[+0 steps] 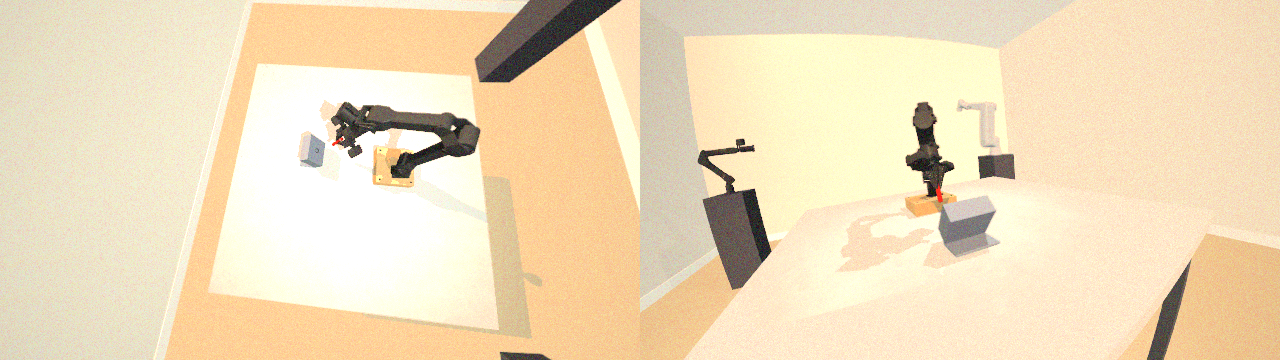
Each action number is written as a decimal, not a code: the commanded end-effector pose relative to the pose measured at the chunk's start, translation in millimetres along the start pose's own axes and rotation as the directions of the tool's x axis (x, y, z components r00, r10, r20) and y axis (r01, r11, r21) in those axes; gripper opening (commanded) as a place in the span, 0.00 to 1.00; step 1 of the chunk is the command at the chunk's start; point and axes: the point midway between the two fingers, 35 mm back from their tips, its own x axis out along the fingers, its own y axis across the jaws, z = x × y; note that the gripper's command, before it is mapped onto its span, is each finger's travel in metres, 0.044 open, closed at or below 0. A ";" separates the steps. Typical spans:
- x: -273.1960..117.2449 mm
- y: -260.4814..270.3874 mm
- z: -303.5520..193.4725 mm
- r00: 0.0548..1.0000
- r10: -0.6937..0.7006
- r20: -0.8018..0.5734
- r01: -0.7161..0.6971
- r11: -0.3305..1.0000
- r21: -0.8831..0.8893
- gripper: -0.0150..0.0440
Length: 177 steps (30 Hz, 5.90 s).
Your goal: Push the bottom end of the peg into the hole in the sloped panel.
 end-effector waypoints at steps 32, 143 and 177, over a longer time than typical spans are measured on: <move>-8.1 -12.2 -5.1 0.984 0.109 -0.141 -0.127 0.984 -0.127 0.25; 48.7 -11.2 -37.6 0.905 0.252 -0.343 -0.348 0.902 -0.255 0.25; 65.3 -6.2 -42.2 0.905 0.253 -0.343 -0.349 0.902 -0.255 0.25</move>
